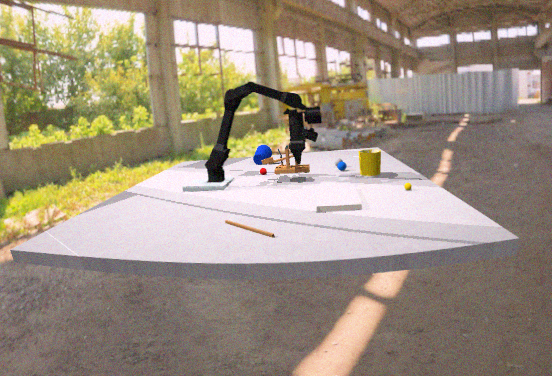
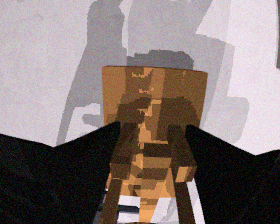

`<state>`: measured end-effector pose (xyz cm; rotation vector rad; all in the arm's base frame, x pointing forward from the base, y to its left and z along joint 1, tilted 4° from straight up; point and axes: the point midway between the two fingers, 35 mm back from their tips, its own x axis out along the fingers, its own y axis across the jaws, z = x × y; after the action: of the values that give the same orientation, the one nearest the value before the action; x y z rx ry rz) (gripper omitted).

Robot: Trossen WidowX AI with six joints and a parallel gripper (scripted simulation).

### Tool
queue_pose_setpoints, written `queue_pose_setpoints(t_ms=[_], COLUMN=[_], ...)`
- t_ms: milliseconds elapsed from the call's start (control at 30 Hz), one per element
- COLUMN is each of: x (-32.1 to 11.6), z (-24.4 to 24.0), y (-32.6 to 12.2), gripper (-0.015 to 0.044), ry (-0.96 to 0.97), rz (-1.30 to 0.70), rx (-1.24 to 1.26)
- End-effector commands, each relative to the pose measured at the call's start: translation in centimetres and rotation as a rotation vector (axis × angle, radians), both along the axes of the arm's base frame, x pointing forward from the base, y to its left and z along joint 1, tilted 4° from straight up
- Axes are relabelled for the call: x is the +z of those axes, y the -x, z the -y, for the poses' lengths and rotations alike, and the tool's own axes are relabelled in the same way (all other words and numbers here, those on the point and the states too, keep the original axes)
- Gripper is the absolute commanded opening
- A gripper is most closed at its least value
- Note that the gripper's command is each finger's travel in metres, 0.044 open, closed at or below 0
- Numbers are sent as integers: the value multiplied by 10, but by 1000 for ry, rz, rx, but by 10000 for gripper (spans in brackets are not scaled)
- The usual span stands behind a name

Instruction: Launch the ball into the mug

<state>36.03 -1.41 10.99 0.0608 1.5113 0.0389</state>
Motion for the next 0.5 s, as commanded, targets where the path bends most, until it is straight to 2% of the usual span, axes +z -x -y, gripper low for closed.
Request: queue_pose_setpoints(t_ms=[0, 467], x=[-5, -28], z=[0, -1], y=[-1, -2], gripper=[0, 0], ry=[1, 1], rz=[2, 1], rx=[2, 1])
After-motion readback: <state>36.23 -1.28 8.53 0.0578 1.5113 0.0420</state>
